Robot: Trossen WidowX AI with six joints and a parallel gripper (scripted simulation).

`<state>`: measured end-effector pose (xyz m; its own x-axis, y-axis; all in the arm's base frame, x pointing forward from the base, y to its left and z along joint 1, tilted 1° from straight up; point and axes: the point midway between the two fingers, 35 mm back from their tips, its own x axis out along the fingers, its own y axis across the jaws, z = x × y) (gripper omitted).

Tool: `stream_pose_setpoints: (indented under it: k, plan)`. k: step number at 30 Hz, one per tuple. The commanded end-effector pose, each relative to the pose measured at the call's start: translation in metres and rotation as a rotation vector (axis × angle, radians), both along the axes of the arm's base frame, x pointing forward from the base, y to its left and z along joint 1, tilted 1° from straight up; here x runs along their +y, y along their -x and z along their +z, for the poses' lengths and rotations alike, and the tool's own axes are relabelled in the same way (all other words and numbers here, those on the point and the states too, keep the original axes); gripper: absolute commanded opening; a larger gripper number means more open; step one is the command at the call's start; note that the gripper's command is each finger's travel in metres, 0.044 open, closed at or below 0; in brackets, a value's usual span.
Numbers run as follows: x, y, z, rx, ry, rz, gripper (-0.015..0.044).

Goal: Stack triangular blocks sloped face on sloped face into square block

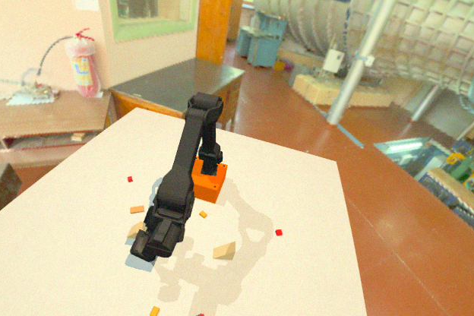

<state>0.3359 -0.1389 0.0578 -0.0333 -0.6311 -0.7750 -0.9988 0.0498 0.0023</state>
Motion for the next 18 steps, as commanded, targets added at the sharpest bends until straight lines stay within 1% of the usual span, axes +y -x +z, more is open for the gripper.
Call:
stream_pose_setpoints:
  k: [1,9,18]
  plan:
    - [-0.007,-0.001,0.001,0.01,-0.102,0.0,0.0]
    - [-0.014,0.0,0.002,0.02,-0.365,0.032,0.0]
    - [-0.02,-0.001,0.016,-0.04,-0.637,0.093,0.0]
